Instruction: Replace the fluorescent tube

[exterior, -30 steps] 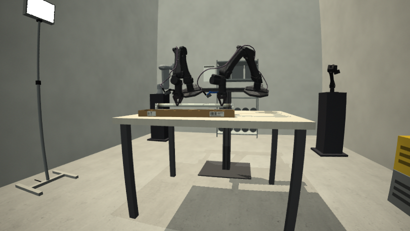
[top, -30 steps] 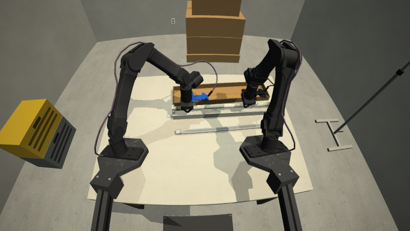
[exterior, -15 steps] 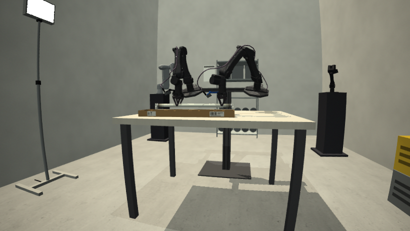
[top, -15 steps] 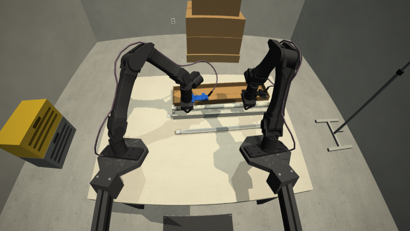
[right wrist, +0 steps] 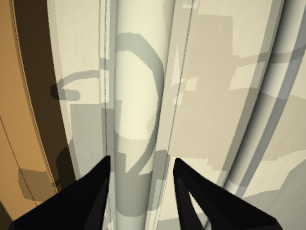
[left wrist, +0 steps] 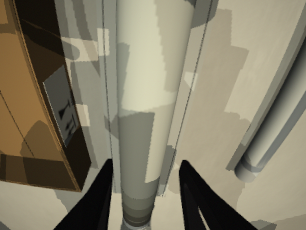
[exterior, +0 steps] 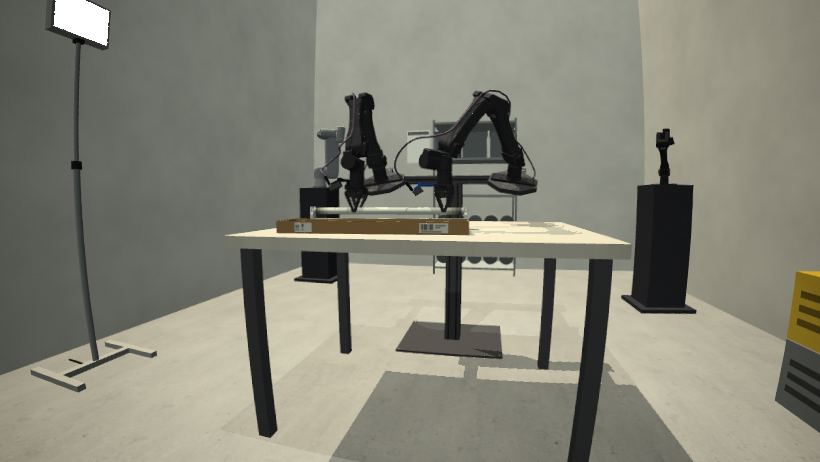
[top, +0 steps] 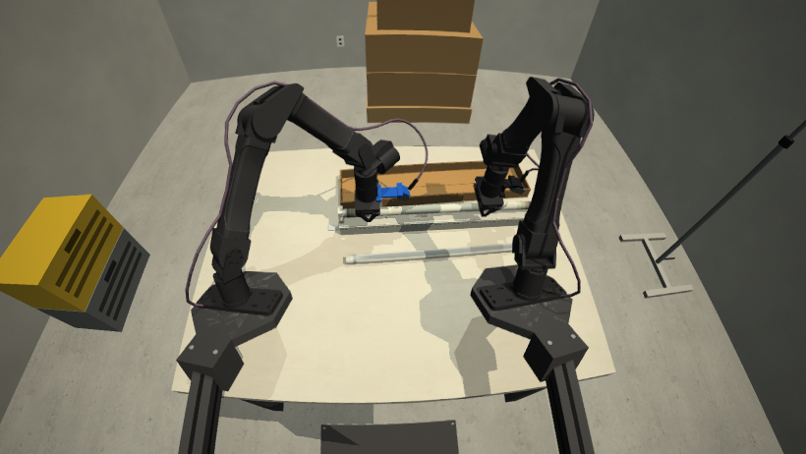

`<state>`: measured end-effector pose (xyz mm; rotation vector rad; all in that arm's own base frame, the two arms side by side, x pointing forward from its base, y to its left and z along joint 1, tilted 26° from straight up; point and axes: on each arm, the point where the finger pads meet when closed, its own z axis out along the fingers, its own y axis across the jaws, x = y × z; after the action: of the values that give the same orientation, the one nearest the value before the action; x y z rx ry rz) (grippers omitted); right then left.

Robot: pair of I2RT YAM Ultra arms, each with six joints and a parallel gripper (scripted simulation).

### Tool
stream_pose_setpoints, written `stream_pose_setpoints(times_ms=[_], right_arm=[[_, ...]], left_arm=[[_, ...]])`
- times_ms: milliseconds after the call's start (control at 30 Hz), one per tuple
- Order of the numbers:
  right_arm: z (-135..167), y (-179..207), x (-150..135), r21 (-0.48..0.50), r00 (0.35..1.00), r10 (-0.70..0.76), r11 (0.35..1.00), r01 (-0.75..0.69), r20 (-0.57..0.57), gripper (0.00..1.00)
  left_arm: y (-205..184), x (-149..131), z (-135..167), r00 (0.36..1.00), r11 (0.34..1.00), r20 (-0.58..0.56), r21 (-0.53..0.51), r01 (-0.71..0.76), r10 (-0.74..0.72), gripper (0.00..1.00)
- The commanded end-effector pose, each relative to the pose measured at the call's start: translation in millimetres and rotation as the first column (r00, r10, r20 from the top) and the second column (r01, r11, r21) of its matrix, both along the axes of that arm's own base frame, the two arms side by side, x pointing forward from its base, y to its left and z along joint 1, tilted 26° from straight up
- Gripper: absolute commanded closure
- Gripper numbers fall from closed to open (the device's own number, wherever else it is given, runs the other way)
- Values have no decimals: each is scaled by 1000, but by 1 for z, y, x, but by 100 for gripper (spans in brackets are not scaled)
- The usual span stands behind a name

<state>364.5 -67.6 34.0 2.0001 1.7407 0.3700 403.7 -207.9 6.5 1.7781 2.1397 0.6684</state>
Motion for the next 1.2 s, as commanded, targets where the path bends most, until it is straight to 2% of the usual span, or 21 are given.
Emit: stream_pose_setpoints(times_ms=[0, 233, 333, 367, 400, 467, 533, 600, 733, 800, 900, 967, 1067, 1133, 1167], right_arm=[[15, 4, -7, -7, 1000, -3, 1000, 3, -4, 51], [43, 6, -14, -12, 1000, -7, 1000, 7, 13, 51], [44, 5, -8, -14, 999, -4, 1000, 5, 39, 51], [42, 6, -22, -10, 1000, -9, 1000, 9, 0, 51], [49, 8, -21, -11, 1000, -4, 1000, 4, 10, 51], [57, 8, -24, -13, 1000, -8, 1000, 9, 8, 51], [61, 9, -29, -13, 1000, -10, 1000, 10, 4, 51], [58, 5, -20, -17, 1000, -8, 1000, 9, 25, 51], [42, 2, -37, -16, 1000, -17, 1000, 17, -16, 51], [48, 4, -27, -17, 1000, -8, 1000, 8, 1, 51], [50, 5, -25, -17, 1000, -7, 1000, 7, 8, 51], [40, 4, -24, -17, 1000, -7, 1000, 7, -4, 51], [43, 6, -29, -15, 1000, -7, 1000, 7, -14, 51], [50, 0, -25, -3, 999, 10, 1000, -9, 50, 51], [49, -2, -24, 0, 998, 19, 1000, -19, 57, 51]], left_arm=[[-8, -10, 21, 1000, 1000, 12, -6, 6, -6, 51], [-17, -14, 51, 999, 1000, 36, -27, 5, -4, 51], [-21, -10, 53, 999, 999, 52, -40, 13, -11, 51], [-13, -23, 48, 1000, 1000, 19, -12, 6, -6, 51], [-9, -30, 44, 1000, 1000, 4, 1, 5, -5, 51], [-18, -25, 63, 1000, 1000, 30, -22, 4, -3, 51], [-20, -28, 70, 1000, 1000, 30, -23, 4, -4, 51], [-25, -22, 67, 999, 999, 42, -41, 16, -14, 51], [-23, -26, 58, 999, 999, 26, -31, 30, -29, 51], [-14, -30, 48, 999, 999, 10, -14, 30, -30, 51], [-16, -29, 55, 1000, 1000, 12, -19, 19, -19, 51], [-4, -26, 45, 1000, 1000, 6, -10, 8, -8, 51], [-21, -23, 54, 1000, 1000, 23, -21, 13, -13, 51], [-9, -20, 43, 1000, 1000, -11, -7, -4, 4, 51], [-11, -20, 50, 1000, 1000, -4, -18, -1, 1, 51]])
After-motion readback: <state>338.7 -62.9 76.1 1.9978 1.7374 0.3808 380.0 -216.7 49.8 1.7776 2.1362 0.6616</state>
